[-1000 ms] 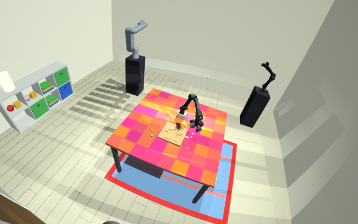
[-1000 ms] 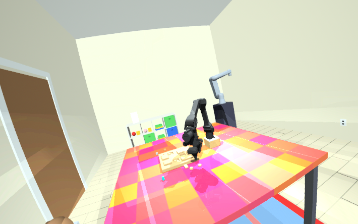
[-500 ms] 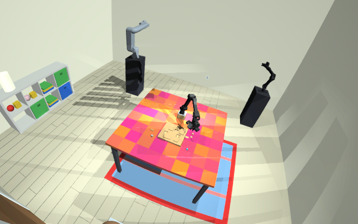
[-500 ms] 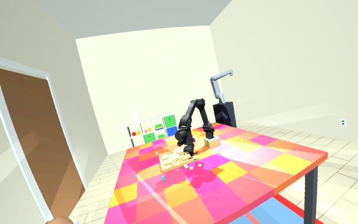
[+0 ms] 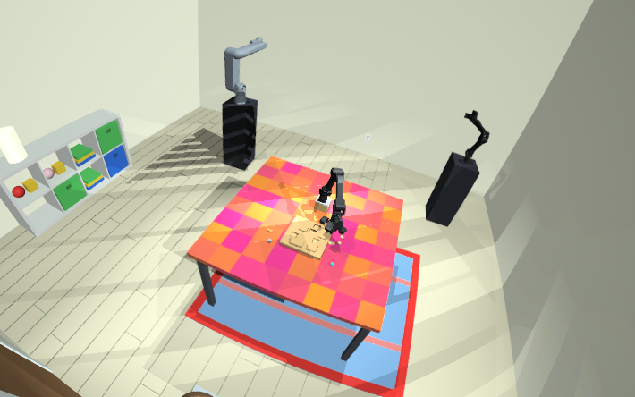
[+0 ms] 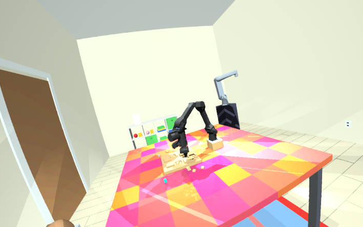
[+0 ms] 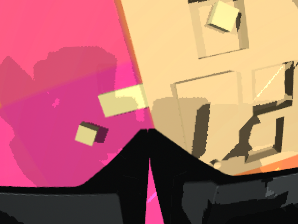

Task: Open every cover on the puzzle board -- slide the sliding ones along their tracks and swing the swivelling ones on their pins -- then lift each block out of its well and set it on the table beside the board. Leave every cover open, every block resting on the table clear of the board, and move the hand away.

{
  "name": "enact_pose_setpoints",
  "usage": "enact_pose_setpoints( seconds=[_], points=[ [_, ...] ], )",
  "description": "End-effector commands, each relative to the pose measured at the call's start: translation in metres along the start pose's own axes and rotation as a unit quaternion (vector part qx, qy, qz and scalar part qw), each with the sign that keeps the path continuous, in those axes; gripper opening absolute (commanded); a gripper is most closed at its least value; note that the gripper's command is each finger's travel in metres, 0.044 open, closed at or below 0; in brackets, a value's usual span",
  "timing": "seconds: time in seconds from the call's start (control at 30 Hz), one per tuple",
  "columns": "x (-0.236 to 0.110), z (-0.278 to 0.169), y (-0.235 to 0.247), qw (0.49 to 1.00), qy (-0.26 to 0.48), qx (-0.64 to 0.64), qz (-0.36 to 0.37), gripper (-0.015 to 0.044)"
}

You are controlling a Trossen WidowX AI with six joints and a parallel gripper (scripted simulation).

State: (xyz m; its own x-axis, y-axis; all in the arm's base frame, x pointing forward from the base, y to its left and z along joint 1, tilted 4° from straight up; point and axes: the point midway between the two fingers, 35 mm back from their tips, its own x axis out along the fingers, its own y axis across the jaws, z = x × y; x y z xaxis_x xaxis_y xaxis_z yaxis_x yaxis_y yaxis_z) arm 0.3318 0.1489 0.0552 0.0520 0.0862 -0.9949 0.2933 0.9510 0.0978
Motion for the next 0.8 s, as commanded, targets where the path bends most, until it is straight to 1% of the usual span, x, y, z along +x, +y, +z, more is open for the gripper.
enact_pose_setpoints(
  seconds=[0.0,0.37,0.77],
  points=[
    [-0.001,0.016,-0.013,0.999,-0.001,-0.041,-0.004,0.0000],
    [-0.001,0.059,-0.056,0.987,0.001,-0.163,-0.011,0.0000],
    [-0.002,0.096,-0.114,0.956,0.007,-0.292,-0.016,0.0000]
  ],
)
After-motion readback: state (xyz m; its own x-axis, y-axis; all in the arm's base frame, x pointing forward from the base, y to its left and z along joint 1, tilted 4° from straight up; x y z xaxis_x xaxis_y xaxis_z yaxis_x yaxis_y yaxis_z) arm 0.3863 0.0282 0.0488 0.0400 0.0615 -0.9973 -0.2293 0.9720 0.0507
